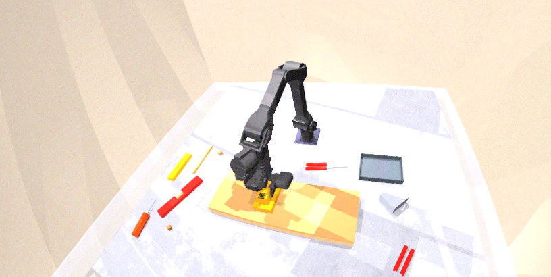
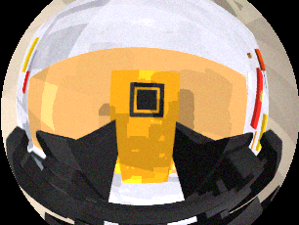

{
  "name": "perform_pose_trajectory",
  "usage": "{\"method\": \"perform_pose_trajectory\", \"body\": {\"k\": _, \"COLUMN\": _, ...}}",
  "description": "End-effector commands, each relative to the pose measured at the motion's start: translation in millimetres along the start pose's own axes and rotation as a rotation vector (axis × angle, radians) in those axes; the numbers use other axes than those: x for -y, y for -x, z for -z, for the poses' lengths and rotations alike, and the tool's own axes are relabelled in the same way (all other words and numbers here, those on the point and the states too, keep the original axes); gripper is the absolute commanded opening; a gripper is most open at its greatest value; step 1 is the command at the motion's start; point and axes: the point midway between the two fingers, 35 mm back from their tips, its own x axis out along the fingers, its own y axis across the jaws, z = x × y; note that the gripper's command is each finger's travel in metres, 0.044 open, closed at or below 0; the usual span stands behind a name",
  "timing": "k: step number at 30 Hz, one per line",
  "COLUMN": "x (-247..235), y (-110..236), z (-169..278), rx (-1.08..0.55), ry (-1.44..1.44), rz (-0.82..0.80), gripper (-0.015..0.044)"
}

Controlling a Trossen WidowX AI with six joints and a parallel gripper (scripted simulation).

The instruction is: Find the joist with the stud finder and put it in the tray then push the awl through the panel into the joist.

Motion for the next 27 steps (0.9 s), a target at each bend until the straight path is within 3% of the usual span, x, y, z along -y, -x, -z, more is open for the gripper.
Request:
{"method": "perform_pose_trajectory", "body": {"k": 1, "x": 13.6, "y": 0.1, "z": 0.0, "rx": -0.001, "ry": -0.001, "rz": 0.003, "gripper": 0.0}}
{"method": "perform_pose_trajectory", "body": {"k": 27, "x": 93.4, "y": 1.0, "z": 0.2, "rx": -0.001, "ry": 0.001, "rz": 0.01, "gripper": 0.0}}
